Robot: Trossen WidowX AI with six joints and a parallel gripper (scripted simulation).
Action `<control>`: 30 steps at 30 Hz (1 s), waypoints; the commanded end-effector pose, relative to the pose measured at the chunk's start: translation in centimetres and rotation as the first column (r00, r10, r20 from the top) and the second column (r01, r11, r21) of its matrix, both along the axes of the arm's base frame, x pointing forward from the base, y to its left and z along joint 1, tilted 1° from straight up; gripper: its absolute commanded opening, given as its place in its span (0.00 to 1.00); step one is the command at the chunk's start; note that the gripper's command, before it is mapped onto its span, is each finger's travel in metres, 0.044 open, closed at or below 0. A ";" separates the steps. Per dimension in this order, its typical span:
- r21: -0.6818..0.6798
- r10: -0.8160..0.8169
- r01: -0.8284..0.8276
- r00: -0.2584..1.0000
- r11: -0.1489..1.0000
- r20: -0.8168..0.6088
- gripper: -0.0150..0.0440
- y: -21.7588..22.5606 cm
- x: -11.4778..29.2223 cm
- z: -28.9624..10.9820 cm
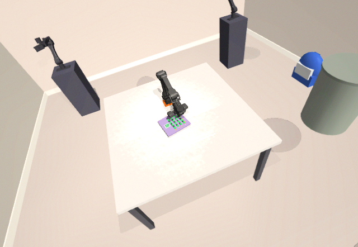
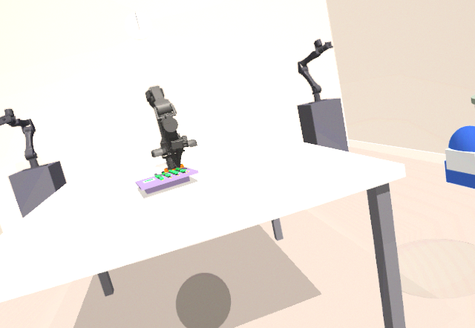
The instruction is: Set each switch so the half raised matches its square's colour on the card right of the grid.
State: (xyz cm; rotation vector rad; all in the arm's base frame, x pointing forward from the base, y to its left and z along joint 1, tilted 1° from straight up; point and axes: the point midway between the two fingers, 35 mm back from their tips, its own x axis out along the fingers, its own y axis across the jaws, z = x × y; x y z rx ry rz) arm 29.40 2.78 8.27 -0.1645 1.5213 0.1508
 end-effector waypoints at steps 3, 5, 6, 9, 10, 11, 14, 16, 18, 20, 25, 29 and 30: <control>-0.004 -0.004 0.004 1.000 1.000 0.000 0.25 -0.1 0.0 -0.1; -0.004 -0.004 0.004 1.000 1.000 0.000 0.25 -0.1 0.0 -0.1; -0.004 -0.004 0.004 1.000 1.000 0.000 0.25 -0.1 0.0 -0.2; -0.004 -0.004 0.004 1.000 1.000 0.000 0.25 -0.1 0.0 -0.2; -0.004 -0.004 0.004 1.000 1.000 0.000 0.25 -0.1 0.0 -0.2; -0.004 -0.004 0.004 1.000 1.000 0.000 0.25 -0.1 0.0 -0.2; -0.004 -0.004 0.004 1.000 1.000 0.000 0.25 -0.1 0.0 -0.3; -0.004 -0.004 0.004 1.000 1.000 0.000 0.25 -0.1 0.0 -0.3; -0.004 -0.004 0.004 1.000 1.000 0.000 0.25 -0.1 0.0 -0.3; -0.004 -0.004 0.004 1.000 1.000 0.000 0.25 -0.1 0.0 -0.3; -0.004 -0.004 0.004 1.000 1.000 0.000 0.25 -0.1 0.1 -0.4; -0.004 -0.004 0.004 1.000 1.000 0.000 0.25 -0.1 0.1 -0.5; -0.004 -0.004 0.004 1.000 1.000 0.000 0.25 -0.1 0.1 -0.5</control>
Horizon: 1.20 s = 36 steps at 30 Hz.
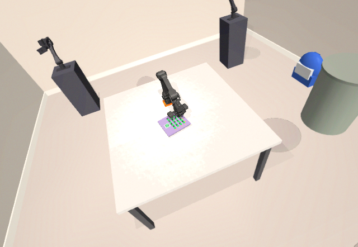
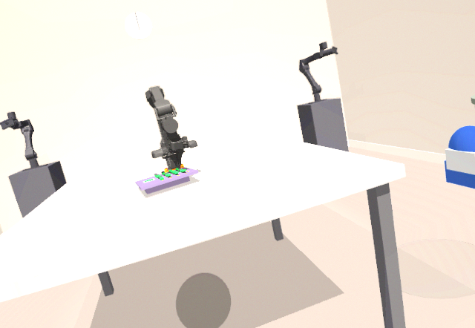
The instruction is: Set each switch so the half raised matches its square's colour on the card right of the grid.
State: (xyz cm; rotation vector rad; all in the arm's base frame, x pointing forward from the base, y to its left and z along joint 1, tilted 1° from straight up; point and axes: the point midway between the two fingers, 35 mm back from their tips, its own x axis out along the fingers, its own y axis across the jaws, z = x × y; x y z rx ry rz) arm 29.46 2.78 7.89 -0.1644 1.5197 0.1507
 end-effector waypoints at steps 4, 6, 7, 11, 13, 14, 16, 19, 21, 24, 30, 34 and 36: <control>-0.004 -0.004 0.004 1.000 1.000 -0.001 0.25 -0.1 0.0 -0.2; -0.004 -0.004 0.004 1.000 1.000 -0.001 0.25 -0.1 0.0 -0.2; -0.004 -0.004 0.004 1.000 1.000 -0.001 0.25 -0.1 0.0 -0.2; -0.004 -0.004 0.004 1.000 1.000 -0.001 0.25 -0.1 0.0 -0.3; -0.004 -0.004 0.004 1.000 1.000 -0.001 0.25 -0.1 0.0 -0.3; -0.004 -0.004 0.004 1.000 1.000 -0.001 0.25 -0.1 0.0 -0.3; 0.000 0.000 0.000 1.000 1.000 0.000 0.25 0.0 0.0 0.0; 0.001 -0.002 0.002 1.000 1.000 0.015 0.25 0.0 -0.1 3.8; 0.001 -0.003 0.003 1.000 1.000 0.023 0.25 -0.1 -0.5 5.9; 0.001 -0.003 0.003 1.000 1.000 0.024 0.25 -0.1 -0.5 6.2; -0.001 -0.003 0.003 1.000 1.000 0.024 0.25 -3.1 0.1 6.3; -0.005 -0.004 0.004 1.000 1.000 0.007 0.25 -3.1 0.4 3.9; -0.006 -0.004 0.004 1.000 1.000 -0.001 0.25 -3.1 0.4 2.8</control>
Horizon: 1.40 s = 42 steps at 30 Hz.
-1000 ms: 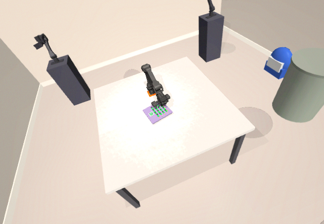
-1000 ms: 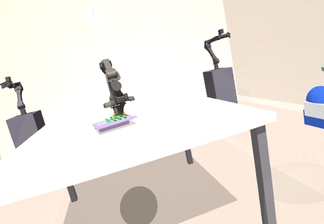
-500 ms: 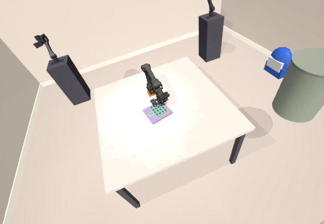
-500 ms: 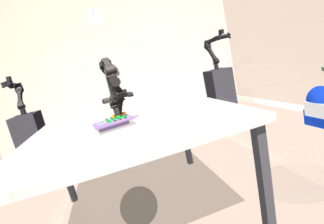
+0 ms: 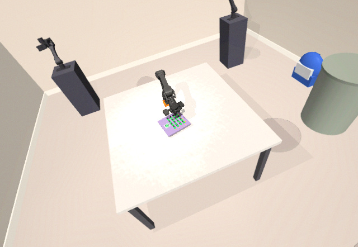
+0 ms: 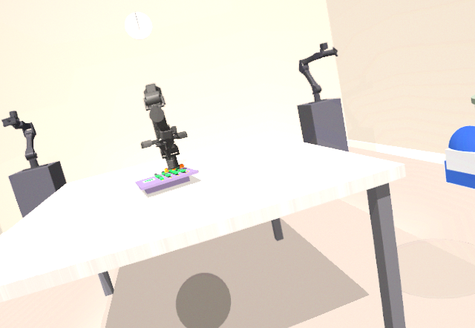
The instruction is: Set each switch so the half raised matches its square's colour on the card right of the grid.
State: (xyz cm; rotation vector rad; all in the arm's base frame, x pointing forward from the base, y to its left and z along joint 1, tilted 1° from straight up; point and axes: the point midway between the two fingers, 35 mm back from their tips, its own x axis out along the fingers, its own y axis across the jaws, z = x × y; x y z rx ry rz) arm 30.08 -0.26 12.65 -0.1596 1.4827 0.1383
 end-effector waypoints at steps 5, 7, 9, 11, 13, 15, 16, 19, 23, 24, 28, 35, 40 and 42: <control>-0.005 0.006 -0.006 0.999 1.000 -0.039 0.25 -0.1 -0.2 -2.1; -0.005 0.006 -0.006 0.999 1.000 -0.039 0.25 -0.1 -0.2 -2.8; -0.005 0.006 -0.006 0.999 1.000 -0.039 0.25 -0.1 -0.2 -3.0; -0.005 0.006 -0.006 0.999 1.000 -0.039 0.25 -0.1 -0.1 -3.1; -0.005 0.006 -0.006 0.999 1.000 -0.039 0.25 -0.1 -0.1 -3.3; -0.005 0.006 -0.006 0.999 1.000 -0.039 0.25 -0.1 -0.1 -3.6; -0.005 0.006 -0.006 0.999 1.000 -0.039 0.25 -0.1 -0.1 -3.8; -0.005 0.006 -0.006 0.999 1.000 -0.039 0.25 -0.1 -0.1 -4.3; -0.005 0.006 -0.006 0.999 1.000 -0.039 0.25 -0.1 0.0 -4.4; -0.005 0.006 -0.006 0.999 1.000 -0.039 0.25 -0.1 0.0 -4.4; -0.005 0.006 -0.006 0.999 1.000 -0.039 0.25 -0.1 0.0 -4.4; -0.005 0.006 -0.006 0.999 1.000 -0.039 0.25 -0.1 0.0 -4.4; -0.005 0.006 -0.006 0.999 1.000 -0.039 0.25 -0.1 0.0 -4.4; -0.005 0.006 -0.006 0.999 1.000 -0.039 0.25 -0.1 0.0 -4.4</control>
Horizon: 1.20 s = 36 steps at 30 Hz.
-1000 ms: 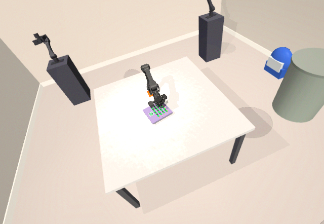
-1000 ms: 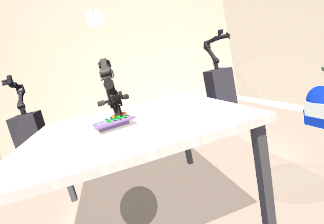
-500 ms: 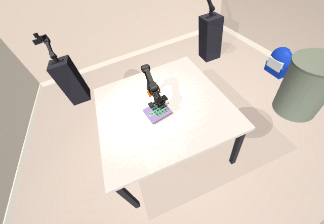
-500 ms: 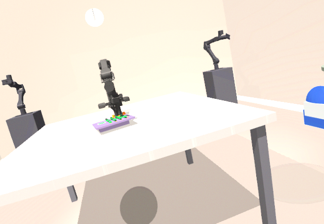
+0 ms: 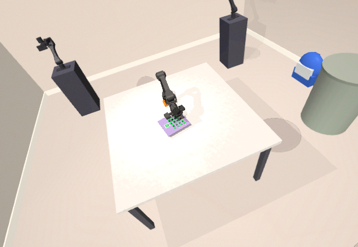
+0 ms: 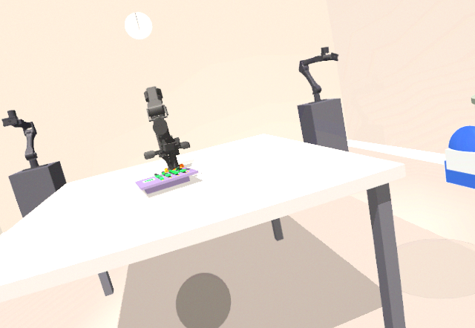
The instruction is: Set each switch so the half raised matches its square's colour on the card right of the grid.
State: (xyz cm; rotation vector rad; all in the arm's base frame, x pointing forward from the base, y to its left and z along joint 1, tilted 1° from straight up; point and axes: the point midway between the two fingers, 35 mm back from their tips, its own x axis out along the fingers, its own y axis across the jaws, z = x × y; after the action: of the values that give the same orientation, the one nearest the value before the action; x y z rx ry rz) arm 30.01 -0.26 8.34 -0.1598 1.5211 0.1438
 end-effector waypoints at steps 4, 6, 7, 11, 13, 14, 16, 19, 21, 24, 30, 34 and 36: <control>-0.005 0.004 -0.004 1.000 1.000 0.000 0.25 -0.1 0.0 -0.1; -0.005 0.004 -0.004 1.000 1.000 0.000 0.25 -0.1 0.0 -0.2; -0.005 0.004 -0.004 1.000 1.000 0.000 0.25 -0.1 0.0 -0.2; -0.005 0.004 -0.004 1.000 1.000 0.000 0.25 -0.1 0.0 -0.2; -0.005 0.004 -0.004 1.000 1.000 0.000 0.25 -0.1 0.0 -0.3; -0.005 0.004 -0.004 1.000 1.000 0.000 0.25 -0.1 0.0 -0.3; -0.005 0.004 -0.004 1.000 1.000 0.000 0.25 -0.1 0.0 -0.3; -0.005 0.004 -0.004 1.000 1.000 0.000 0.25 -0.1 0.0 -0.3; -0.005 0.004 -0.004 1.000 1.000 0.000 0.25 -0.1 0.0 -0.4; -0.005 0.004 -0.004 1.000 1.000 0.000 0.25 -0.1 0.0 -0.4; -0.005 0.004 -0.004 1.000 1.000 0.000 0.25 -0.1 0.0 -0.5; -0.005 0.004 -0.004 1.000 1.000 0.000 0.25 -0.1 0.1 -0.5; -0.005 0.004 -0.004 1.000 1.000 0.000 0.25 -0.1 0.1 -0.6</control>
State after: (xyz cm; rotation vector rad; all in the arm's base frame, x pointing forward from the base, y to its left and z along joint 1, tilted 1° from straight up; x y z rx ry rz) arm 30.09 -0.27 7.89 -0.1603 1.5190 0.1434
